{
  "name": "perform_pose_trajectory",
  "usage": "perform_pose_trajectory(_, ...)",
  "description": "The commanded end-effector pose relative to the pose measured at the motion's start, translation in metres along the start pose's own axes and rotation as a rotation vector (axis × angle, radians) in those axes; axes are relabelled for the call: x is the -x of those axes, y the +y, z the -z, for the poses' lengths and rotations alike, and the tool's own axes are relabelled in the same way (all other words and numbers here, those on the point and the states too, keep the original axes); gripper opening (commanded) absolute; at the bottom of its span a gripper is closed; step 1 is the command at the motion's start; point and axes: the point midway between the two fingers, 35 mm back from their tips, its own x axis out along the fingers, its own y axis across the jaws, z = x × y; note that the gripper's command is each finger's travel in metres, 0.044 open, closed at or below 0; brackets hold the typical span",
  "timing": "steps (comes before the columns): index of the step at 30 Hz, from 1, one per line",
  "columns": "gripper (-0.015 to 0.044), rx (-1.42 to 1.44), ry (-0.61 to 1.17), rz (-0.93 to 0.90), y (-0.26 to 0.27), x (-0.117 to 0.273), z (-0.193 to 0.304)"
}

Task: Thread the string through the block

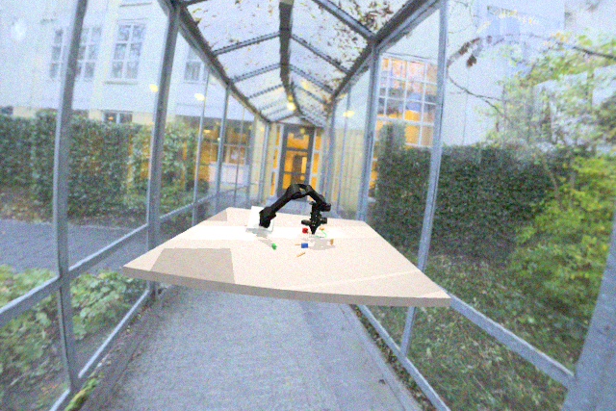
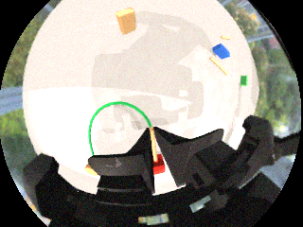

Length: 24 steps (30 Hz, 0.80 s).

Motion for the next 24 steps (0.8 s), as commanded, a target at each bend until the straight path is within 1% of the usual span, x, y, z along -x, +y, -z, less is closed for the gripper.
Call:
perform_pose_trajectory(1,0.0000,0.001,0.002,-0.001,0.000,0.000,0.007)
perform_pose_trajectory(24,0.0000,0.001,0.003,-0.002,0.000,0.000,0.038)
